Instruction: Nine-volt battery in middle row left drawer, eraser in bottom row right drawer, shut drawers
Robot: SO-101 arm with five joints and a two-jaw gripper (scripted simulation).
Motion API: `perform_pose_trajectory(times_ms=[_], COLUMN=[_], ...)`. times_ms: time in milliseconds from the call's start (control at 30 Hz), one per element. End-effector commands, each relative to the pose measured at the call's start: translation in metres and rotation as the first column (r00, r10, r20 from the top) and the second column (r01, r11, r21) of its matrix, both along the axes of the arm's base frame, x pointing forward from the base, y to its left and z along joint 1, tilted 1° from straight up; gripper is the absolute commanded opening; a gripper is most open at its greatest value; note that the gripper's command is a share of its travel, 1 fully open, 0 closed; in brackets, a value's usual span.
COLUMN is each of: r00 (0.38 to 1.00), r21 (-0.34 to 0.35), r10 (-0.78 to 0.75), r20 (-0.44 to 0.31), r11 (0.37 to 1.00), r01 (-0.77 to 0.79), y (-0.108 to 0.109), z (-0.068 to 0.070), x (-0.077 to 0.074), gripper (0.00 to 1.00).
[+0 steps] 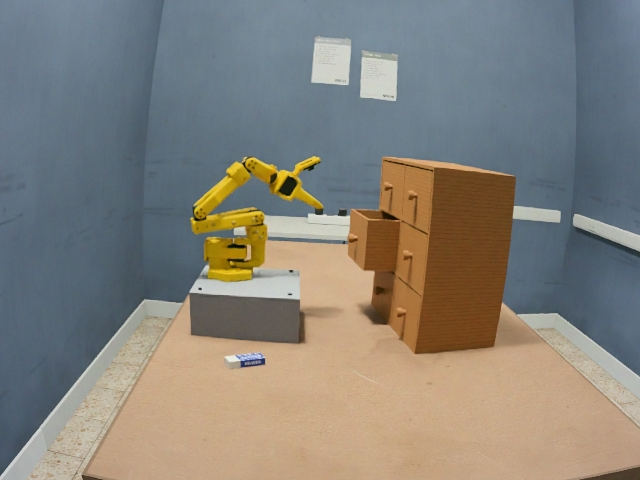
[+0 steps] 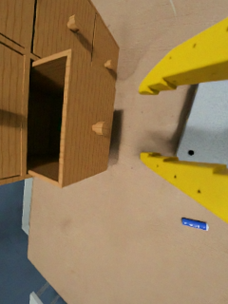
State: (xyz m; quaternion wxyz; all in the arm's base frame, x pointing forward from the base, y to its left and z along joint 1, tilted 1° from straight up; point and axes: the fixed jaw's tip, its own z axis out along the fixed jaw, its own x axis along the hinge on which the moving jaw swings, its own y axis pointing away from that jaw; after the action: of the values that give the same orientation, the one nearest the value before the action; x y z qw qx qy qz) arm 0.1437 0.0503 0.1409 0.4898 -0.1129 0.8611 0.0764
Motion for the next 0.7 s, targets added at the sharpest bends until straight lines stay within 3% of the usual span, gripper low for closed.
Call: perform_pose_trajectory(times_ms=[0, 467, 667], r00=[1.000, 0.999, 0.999], r21=[0.003, 0.005, 0.005], r10=[0.000, -0.025, -0.026], r20=[-0.014, 0.027, 0.028], r11=[1.000, 1.000, 1.000], r01=[0.000, 0.025, 0.026], y=[0.001, 0.005, 0.005], z=[-0.006, -0.044, -0.045], x=[0.002, 0.037, 0.038], gripper=[0.21, 0.21, 0.21])
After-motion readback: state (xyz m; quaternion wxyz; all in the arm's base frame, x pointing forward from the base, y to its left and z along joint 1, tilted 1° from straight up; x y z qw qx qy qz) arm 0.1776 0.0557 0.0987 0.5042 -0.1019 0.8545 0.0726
